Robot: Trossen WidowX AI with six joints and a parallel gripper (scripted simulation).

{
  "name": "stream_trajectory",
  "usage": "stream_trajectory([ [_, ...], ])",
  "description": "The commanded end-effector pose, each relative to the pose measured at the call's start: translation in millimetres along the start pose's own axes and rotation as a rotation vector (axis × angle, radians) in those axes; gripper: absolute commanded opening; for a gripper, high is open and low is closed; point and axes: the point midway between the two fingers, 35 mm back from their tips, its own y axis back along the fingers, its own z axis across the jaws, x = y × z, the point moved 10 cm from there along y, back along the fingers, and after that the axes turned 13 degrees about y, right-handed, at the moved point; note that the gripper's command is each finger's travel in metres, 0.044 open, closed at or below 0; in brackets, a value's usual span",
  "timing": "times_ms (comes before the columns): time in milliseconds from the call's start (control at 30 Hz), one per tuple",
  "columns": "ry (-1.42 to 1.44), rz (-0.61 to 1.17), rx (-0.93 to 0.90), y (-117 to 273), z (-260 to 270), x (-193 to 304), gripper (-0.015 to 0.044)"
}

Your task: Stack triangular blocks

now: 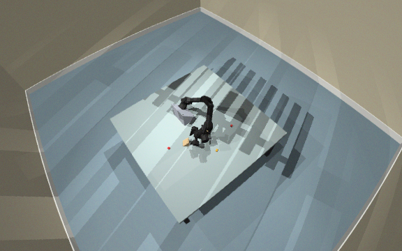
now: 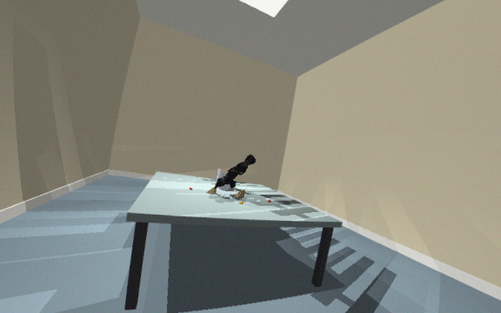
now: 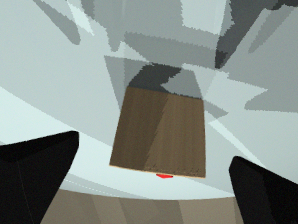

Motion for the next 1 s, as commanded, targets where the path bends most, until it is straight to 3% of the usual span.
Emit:
stream_trajectory([
  [0, 0.001, -0.002, -0.003, -9.7, -0.7, 0.3, 0.044],
  [967, 0.001, -0.002, -0.004, -56.3, -1.3, 1.6, 0.044],
])
